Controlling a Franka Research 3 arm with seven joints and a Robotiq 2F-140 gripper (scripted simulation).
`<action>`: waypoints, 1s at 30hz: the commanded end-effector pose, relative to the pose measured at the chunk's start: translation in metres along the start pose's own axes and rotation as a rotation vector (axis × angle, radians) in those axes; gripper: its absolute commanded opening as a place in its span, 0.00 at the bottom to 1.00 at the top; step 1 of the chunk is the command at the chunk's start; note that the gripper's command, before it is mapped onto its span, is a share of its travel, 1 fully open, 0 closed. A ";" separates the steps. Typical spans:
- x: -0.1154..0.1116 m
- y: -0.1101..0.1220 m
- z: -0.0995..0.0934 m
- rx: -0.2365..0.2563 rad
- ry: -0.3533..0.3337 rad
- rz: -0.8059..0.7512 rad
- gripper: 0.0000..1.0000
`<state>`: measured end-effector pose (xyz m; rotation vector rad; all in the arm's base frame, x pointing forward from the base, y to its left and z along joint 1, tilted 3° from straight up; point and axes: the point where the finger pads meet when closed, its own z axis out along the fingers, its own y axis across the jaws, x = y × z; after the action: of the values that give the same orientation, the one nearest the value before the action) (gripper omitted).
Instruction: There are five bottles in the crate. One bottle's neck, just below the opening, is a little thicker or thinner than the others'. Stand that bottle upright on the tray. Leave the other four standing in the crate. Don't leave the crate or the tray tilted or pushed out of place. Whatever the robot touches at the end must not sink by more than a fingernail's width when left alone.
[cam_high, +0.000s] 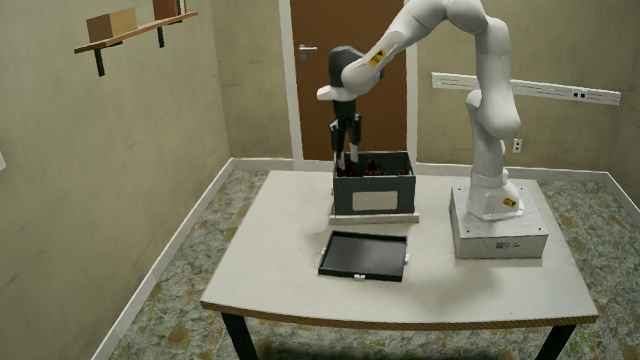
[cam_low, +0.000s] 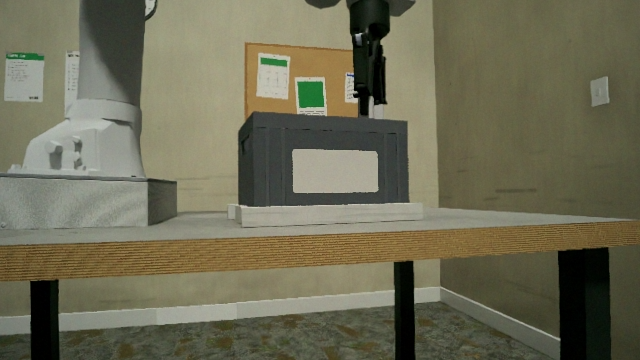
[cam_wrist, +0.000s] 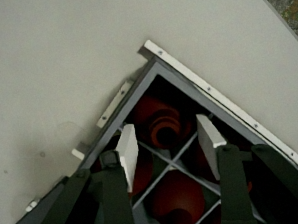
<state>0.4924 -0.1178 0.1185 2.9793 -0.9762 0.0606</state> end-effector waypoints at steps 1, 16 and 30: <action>0.001 0.000 0.004 0.005 0.004 -0.005 0.44; 0.001 0.000 0.010 0.005 0.004 -0.005 0.44; 0.001 0.000 0.010 0.005 0.004 -0.005 0.44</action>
<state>0.4950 -0.1180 0.1102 2.9836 -0.9692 0.0706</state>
